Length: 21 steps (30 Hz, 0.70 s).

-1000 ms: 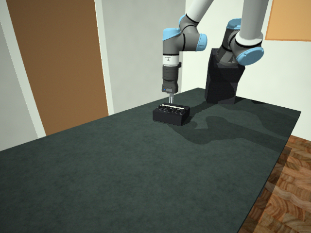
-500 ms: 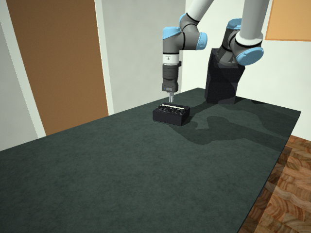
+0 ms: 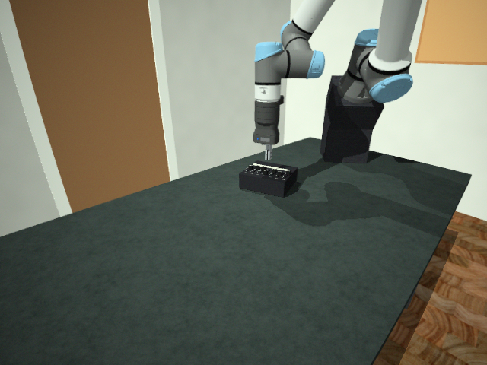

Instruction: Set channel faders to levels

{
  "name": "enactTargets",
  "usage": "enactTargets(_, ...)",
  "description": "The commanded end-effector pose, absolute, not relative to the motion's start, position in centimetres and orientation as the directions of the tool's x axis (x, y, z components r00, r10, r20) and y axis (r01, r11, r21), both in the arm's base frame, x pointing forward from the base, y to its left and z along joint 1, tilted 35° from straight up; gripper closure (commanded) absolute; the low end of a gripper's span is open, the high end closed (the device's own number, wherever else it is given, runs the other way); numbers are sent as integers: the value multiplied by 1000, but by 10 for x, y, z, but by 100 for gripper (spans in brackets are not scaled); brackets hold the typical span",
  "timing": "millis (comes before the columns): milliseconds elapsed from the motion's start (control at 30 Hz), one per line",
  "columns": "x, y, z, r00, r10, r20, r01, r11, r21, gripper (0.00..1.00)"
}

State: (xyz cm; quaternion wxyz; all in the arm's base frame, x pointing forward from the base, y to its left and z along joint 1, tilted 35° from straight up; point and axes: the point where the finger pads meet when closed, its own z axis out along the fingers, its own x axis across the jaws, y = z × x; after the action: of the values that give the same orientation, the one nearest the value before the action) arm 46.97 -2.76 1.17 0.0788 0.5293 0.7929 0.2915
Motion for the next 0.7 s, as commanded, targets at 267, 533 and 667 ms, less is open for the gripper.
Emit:
enactTargets(267,470,-30,11,-516,848,118,738,371,564,100)
enactTargets(533,471,-32,10,-627,778,27,647,501,575,100)
enactTargets(667,471,-33,10,-675,738,-17,597,559,576,100)
